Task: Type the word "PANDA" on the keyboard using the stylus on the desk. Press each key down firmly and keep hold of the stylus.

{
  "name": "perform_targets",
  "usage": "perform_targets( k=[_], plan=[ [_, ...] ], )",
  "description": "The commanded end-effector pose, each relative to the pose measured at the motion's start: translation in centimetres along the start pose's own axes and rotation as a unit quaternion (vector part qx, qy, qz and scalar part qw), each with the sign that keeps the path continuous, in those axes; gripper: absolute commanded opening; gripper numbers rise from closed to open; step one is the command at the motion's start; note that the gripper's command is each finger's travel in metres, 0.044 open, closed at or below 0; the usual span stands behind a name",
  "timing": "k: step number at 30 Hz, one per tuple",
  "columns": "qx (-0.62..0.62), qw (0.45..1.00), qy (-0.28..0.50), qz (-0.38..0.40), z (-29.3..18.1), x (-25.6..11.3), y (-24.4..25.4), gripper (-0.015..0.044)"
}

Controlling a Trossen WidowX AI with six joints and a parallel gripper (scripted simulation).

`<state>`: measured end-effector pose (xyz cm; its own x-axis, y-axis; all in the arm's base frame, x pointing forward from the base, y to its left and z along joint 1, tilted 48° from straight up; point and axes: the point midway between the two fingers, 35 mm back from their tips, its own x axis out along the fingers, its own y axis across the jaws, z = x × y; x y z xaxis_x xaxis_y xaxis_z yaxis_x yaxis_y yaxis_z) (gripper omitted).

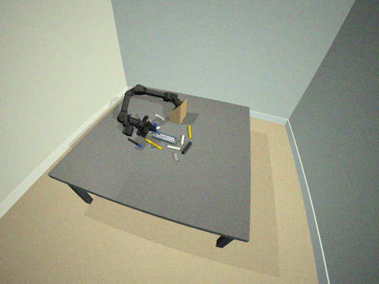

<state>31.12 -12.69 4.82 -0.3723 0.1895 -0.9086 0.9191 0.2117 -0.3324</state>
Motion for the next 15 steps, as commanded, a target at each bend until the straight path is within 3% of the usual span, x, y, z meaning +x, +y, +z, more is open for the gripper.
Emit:
perform_targets(
  k=[1,15],
  plan=[
    [-0.002,1.0,-0.001,-0.001,0.02,0.04,-0.03,0.0081],
    [-0.002,1.0,-0.001,-0.001,0.65,0.46,-0.07,0.0081]
  ],
)
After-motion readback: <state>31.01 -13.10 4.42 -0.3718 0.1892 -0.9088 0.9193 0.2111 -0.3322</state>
